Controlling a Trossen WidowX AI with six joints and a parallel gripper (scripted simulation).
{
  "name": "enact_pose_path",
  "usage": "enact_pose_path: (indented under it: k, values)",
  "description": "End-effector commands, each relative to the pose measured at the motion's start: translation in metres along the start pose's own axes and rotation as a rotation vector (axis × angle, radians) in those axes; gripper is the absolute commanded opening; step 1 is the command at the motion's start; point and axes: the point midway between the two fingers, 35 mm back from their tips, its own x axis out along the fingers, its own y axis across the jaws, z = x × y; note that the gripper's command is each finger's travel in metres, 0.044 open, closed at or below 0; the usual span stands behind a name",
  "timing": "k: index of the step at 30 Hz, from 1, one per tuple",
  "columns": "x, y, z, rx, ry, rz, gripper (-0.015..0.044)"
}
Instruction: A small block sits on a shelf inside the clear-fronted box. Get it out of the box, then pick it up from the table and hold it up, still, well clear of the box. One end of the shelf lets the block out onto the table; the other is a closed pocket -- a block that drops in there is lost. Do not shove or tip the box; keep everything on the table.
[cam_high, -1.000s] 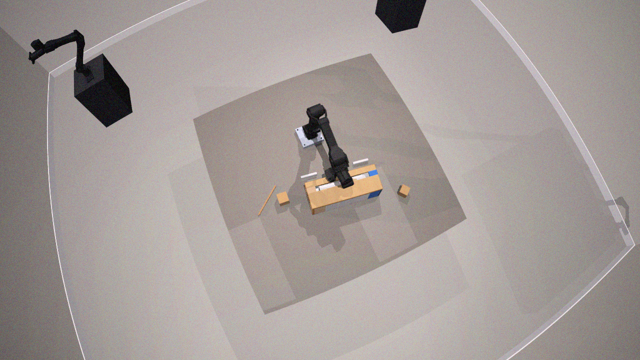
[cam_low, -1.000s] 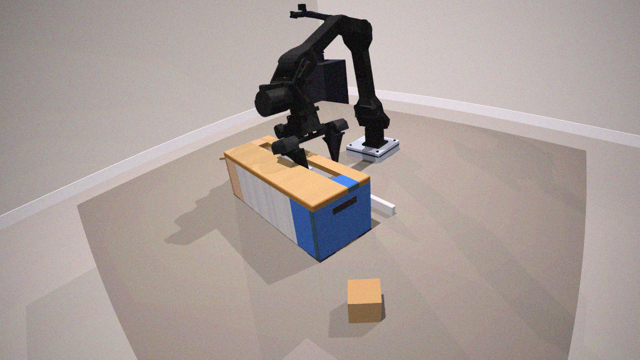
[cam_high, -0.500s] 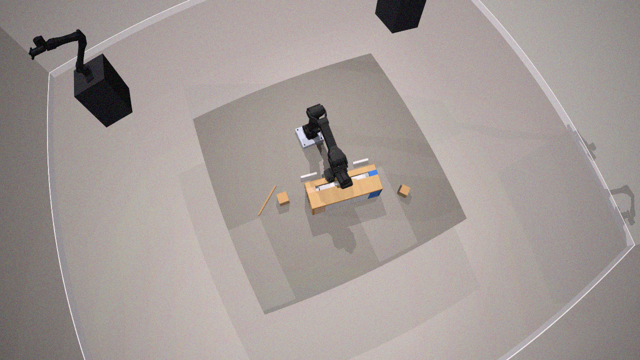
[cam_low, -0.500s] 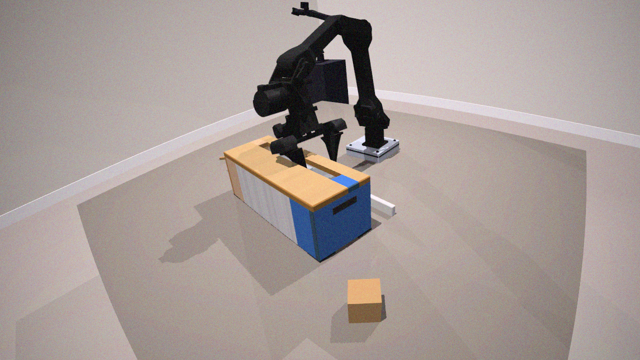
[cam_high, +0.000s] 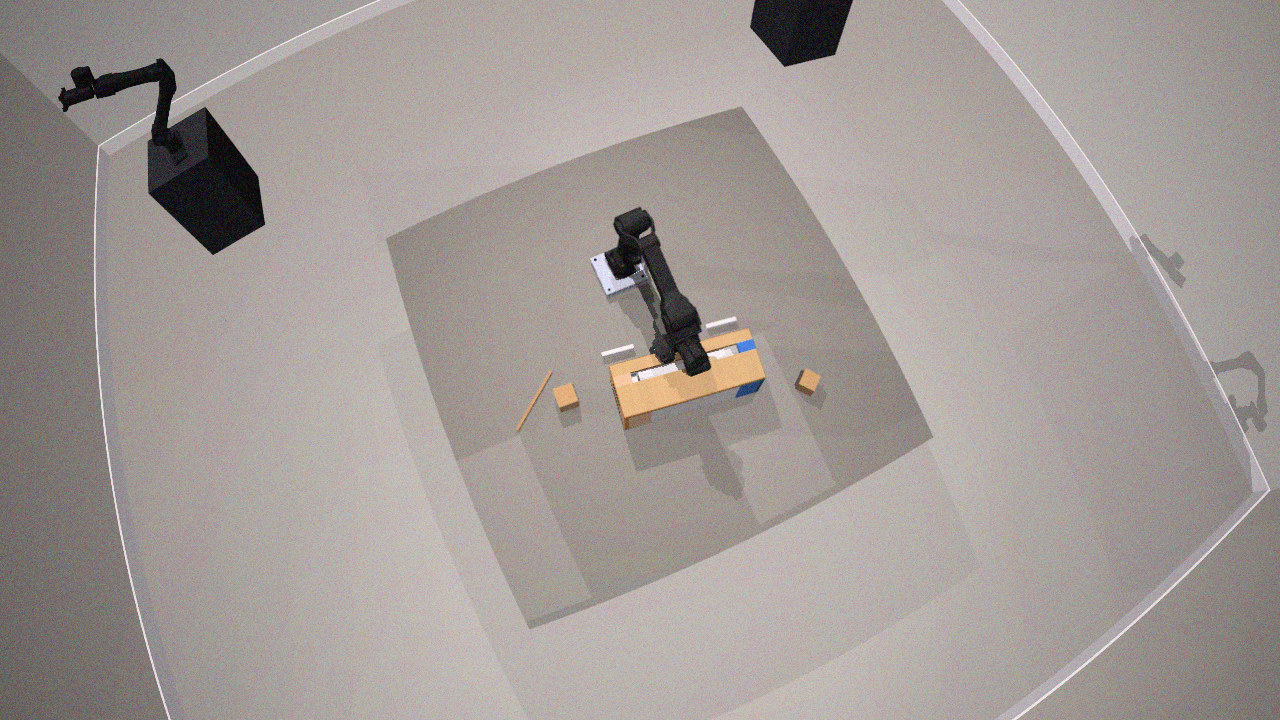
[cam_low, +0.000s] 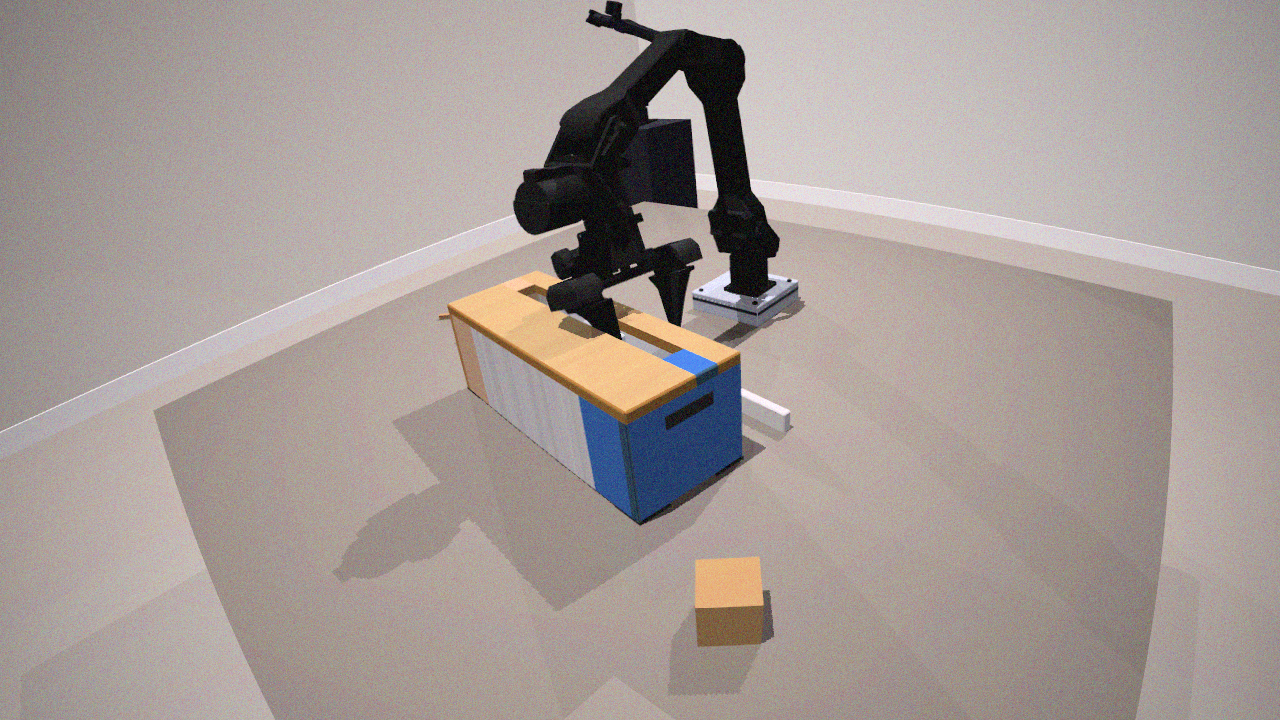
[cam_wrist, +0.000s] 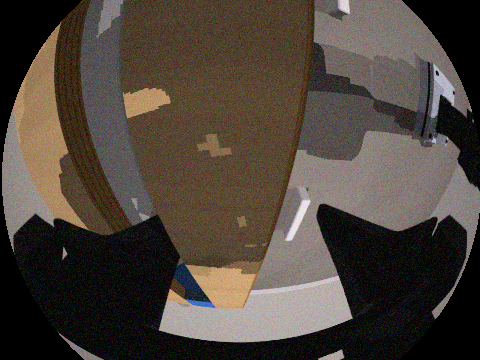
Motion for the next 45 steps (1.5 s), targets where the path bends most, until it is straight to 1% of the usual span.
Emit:
enact_pose_path:
  k: [1,45]
  values:
    - [0.002,0.001,-0.004,0.002,-0.003,0.002,0.0400]
    - [0.016,0.001,-0.046,0.002,0.001,0.002,0.0400]
